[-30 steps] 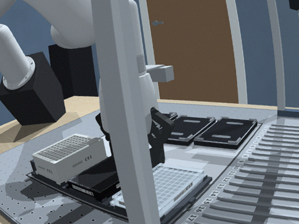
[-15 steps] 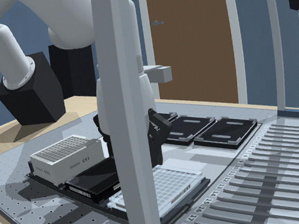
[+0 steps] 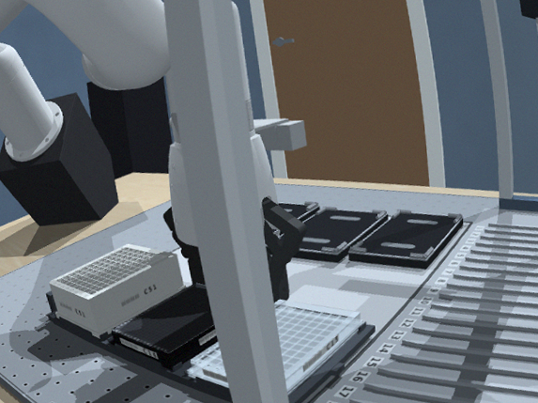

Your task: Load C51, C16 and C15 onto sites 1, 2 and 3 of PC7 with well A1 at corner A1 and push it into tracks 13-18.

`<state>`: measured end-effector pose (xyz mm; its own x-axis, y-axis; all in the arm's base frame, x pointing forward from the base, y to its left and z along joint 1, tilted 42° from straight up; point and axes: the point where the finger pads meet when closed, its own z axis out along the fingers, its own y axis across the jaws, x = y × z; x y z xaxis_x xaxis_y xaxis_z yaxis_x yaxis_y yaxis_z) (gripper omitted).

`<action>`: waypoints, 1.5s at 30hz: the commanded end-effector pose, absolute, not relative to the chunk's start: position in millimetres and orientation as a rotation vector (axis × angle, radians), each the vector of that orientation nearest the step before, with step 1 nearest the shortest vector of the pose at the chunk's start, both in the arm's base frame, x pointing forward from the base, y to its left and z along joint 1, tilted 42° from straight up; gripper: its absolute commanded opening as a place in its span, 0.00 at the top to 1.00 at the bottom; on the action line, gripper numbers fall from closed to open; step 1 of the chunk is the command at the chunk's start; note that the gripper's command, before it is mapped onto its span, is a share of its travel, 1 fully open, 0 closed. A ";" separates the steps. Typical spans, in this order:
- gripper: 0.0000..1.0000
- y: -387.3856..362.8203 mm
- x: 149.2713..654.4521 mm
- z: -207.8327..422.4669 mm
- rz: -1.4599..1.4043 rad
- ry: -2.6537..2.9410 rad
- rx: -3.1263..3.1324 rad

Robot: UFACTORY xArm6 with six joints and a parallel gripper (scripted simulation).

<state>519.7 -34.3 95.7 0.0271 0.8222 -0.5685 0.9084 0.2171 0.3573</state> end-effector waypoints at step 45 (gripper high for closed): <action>0.00 -31.5 520.5 95.4 -0.154 1.795 1.608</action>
<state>519.8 -33.9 95.6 0.0276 0.8221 -0.5686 0.9084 0.2168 0.3575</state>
